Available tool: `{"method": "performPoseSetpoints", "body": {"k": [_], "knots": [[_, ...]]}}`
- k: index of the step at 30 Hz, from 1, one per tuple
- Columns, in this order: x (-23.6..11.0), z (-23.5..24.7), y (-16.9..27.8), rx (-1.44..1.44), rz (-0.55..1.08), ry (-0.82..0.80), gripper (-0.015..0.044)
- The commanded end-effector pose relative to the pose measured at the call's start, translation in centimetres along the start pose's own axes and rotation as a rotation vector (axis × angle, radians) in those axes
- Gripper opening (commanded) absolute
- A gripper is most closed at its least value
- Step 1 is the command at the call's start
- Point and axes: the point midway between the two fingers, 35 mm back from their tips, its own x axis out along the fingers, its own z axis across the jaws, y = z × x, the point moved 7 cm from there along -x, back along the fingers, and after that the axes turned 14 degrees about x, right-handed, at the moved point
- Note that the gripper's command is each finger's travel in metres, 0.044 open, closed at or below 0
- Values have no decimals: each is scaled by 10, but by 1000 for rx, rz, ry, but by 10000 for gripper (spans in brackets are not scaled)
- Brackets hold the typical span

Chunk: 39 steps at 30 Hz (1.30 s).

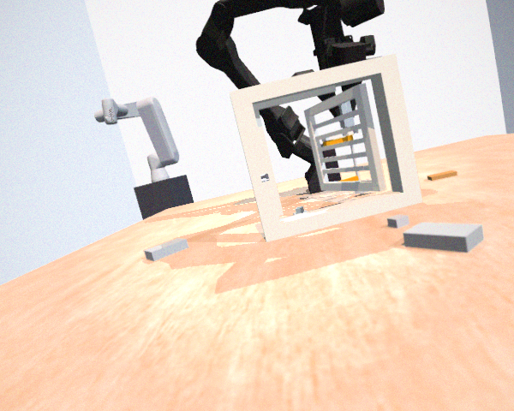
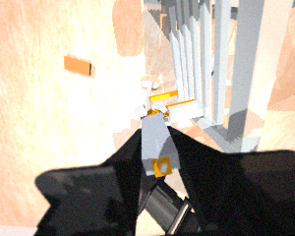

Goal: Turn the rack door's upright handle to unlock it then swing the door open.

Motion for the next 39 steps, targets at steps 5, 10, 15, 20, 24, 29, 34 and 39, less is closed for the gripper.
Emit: {"method": "performPoseSetpoints", "body": {"k": [5, 10, 15, 20, 24, 29, 34, 39], "knots": [[0, 20, -1, 145, 0, -4, 12], [0, 32, -3, 227, 0, -4, 12], [0, 44, -5, 305, 0, -5, 12], [0, 45, -5, 308, 0, -5, 12], [0, 45, -5, 308, 0, -5, 12], [0, 45, -5, 308, 0, -5, 12], [0, 45, -5, 308, 0, -5, 143], [0, 45, -5, 308, 0, -5, 275]]}}
